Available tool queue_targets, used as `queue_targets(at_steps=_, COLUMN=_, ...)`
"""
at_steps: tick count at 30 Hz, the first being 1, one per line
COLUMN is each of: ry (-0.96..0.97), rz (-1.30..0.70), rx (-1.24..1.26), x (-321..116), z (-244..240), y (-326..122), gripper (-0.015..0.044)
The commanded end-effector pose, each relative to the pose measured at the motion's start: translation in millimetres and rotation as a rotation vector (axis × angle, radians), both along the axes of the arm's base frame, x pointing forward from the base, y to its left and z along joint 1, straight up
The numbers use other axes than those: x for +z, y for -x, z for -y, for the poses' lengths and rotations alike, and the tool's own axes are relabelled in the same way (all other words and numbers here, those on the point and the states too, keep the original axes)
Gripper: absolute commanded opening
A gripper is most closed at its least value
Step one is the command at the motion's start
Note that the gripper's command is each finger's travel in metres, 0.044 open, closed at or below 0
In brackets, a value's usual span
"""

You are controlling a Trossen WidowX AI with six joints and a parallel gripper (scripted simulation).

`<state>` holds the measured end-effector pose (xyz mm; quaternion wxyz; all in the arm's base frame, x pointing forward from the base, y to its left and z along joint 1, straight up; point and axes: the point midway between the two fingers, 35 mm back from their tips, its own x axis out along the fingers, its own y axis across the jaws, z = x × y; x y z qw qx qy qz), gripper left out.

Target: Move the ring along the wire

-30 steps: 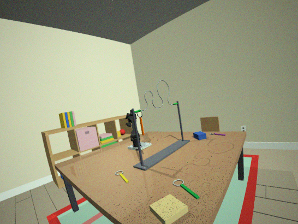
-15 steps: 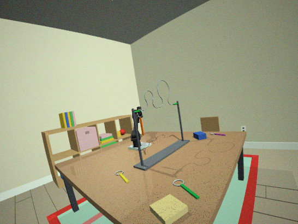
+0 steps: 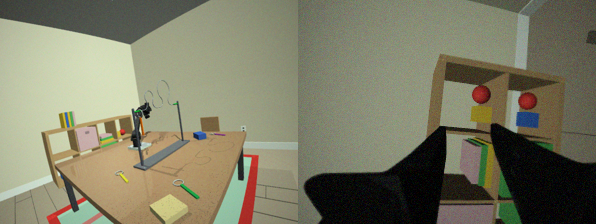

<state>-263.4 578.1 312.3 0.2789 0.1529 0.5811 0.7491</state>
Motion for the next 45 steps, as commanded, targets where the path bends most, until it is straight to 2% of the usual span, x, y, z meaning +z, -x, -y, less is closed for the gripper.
queue_targets(at_steps=1, ry=-0.107, rz=0.041, rx=-0.069, x=20, z=-8, y=-40, gripper=0.016)
queue_targets(at_steps=12, ry=-0.347, rz=0.191, rx=-0.249, x=56, z=-17, y=-146, gripper=0.016)
queue_targets(at_steps=23, ry=-0.561, rz=0.388, rx=-0.438, x=90, z=-6, y=-248, gripper=0.016)
queue_targets(at_steps=34, ry=-0.744, rz=0.632, rx=-0.626, x=124, z=27, y=-344, gripper=0.016)
queue_targets(at_steps=45, ry=-0.889, rz=0.933, rx=-0.812, x=156, z=78, y=-430, gripper=0.016)
